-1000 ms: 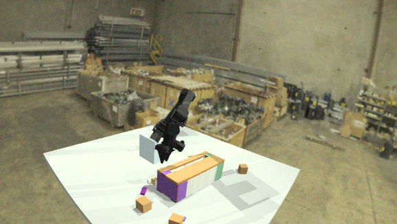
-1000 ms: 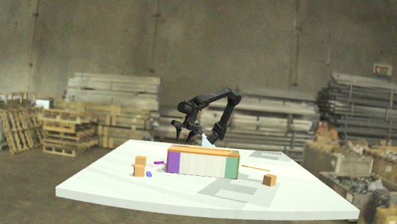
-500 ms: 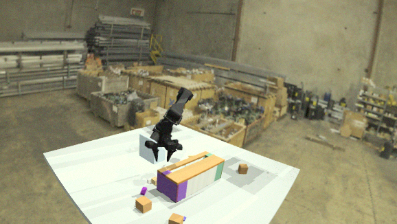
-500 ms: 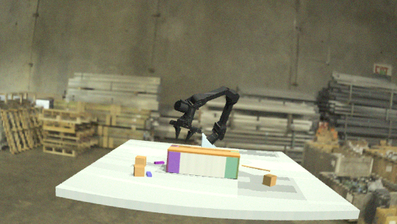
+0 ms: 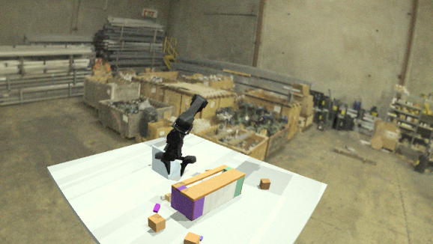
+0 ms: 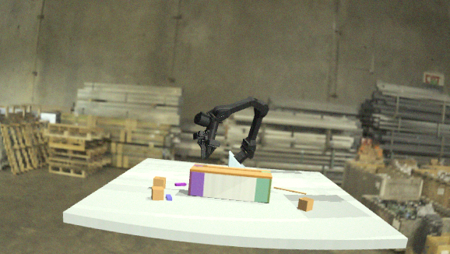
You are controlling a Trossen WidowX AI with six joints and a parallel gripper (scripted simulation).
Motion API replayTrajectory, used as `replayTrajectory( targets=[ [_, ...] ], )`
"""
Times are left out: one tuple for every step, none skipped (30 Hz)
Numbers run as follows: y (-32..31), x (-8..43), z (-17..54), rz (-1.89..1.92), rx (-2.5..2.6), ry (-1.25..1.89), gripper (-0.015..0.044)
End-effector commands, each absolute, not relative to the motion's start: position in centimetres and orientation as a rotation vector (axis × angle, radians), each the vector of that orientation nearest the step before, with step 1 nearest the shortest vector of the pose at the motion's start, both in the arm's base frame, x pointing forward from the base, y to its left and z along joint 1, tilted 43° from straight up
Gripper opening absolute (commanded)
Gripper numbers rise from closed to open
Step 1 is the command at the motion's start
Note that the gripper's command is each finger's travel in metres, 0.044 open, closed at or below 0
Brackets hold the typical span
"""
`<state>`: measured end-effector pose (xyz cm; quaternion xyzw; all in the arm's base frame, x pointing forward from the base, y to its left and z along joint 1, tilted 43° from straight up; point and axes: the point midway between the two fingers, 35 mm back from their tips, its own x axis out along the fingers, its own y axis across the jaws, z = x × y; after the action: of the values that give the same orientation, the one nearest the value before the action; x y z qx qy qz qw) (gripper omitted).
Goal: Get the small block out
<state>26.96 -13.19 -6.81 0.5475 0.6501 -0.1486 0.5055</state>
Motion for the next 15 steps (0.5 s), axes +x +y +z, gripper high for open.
replayTrajectory(
  targets=[
    [-14.02,26.18,-7.17,-1.065,2.122,1.423,0.0285],
    [-14.07,26.14,-7.18,-1.107,2.164,1.409,0.0285],
    [-14.11,26.10,-7.19,-1.151,2.204,1.394,0.0285],
    [-14.16,26.07,-7.20,-1.194,2.245,1.379,0.0285],
    [-14.21,26.03,-7.21,-1.238,2.286,1.362,0.0285],
    [-14.26,25.99,-7.22,-1.283,2.326,1.345,0.0285],
    [-14.35,25.92,-7.23,-1.326,2.373,1.325,0.0285],
    [-14.39,25.88,-7.24,-1.371,2.412,1.306,0.0285],
    [-14.44,25.85,-7.25,-1.417,2.451,1.286,0.0285],
    [-14.48,25.81,-7.26,-1.463,2.489,1.266,0.0285],
    [-14.53,25.77,-7.27,-1.509,2.526,1.244,0.0285],
    [-14.58,25.74,-7.27,-1.555,2.563,1.221,0.0285],
    [-14.62,25.70,-7.28,-1.602,2.599,1.197,0.0285],
    [-14.67,25.67,-7.29,-1.650,2.635,1.173,0.0285],
    [-14.72,25.63,-7.30,-1.698,2.671,1.147,0.0285]
  ],
)
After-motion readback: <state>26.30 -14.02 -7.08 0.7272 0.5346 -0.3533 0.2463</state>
